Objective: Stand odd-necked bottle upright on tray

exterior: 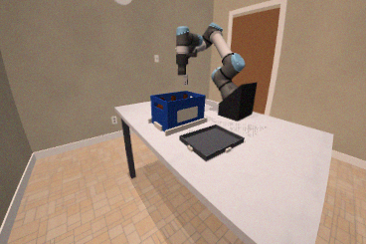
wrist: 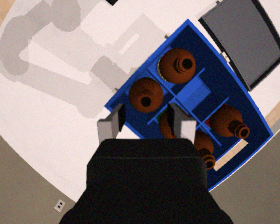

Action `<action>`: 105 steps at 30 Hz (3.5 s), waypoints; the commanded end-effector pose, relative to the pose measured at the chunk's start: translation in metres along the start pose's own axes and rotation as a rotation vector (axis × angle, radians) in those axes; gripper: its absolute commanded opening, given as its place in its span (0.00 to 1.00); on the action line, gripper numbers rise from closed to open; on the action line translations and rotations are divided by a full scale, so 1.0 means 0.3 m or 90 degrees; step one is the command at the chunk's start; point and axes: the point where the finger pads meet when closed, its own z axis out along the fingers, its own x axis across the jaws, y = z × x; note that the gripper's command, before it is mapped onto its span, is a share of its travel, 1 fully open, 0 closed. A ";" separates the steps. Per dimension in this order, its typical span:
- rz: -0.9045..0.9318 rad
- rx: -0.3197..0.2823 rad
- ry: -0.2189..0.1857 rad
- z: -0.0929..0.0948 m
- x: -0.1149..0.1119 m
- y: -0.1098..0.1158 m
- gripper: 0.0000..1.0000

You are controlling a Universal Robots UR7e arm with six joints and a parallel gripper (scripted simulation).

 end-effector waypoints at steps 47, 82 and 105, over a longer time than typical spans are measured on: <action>-0.002 0.002 -0.002 0.148 -0.002 -0.006 1.00; -0.001 0.001 -0.001 0.147 -0.001 -0.004 1.00; -0.001 0.001 -0.001 0.146 0.000 -0.008 1.00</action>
